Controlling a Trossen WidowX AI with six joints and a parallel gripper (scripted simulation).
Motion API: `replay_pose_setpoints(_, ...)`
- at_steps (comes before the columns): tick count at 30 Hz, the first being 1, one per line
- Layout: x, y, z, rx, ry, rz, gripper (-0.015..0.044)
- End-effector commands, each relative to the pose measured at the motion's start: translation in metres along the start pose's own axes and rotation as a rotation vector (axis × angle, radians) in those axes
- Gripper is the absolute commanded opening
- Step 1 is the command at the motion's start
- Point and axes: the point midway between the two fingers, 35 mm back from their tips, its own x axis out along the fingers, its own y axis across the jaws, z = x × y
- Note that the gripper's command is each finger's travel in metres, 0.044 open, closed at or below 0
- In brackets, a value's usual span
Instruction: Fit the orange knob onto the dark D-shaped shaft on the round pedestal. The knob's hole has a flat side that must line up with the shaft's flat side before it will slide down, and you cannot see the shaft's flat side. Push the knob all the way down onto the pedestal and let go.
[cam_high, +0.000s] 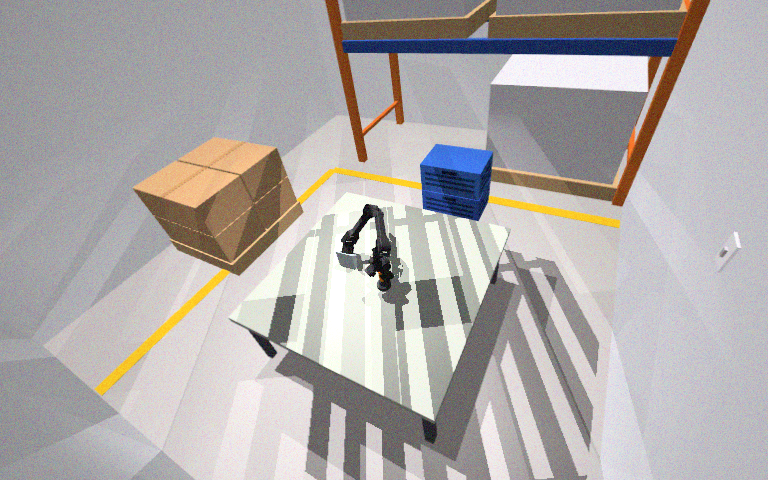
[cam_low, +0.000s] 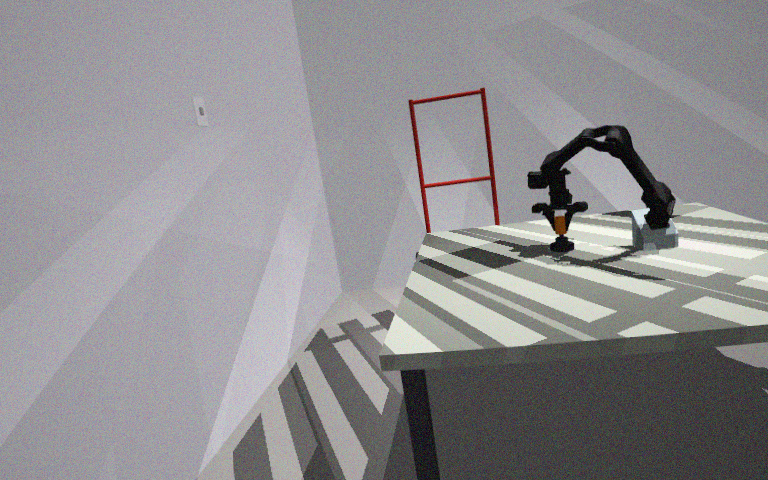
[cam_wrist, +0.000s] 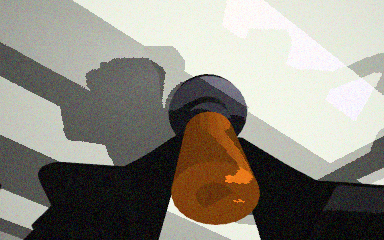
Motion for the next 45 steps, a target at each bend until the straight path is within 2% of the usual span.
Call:
replay_pose_setpoints(1, -0.0001, 0.0008, -0.0001, 0.001, 0.001, 0.004, 0.0000)
replay_pose_setpoints(45, -0.0013, 0.0026, 0.0014, 0.054, 0.001, 0.004, 0.0000)
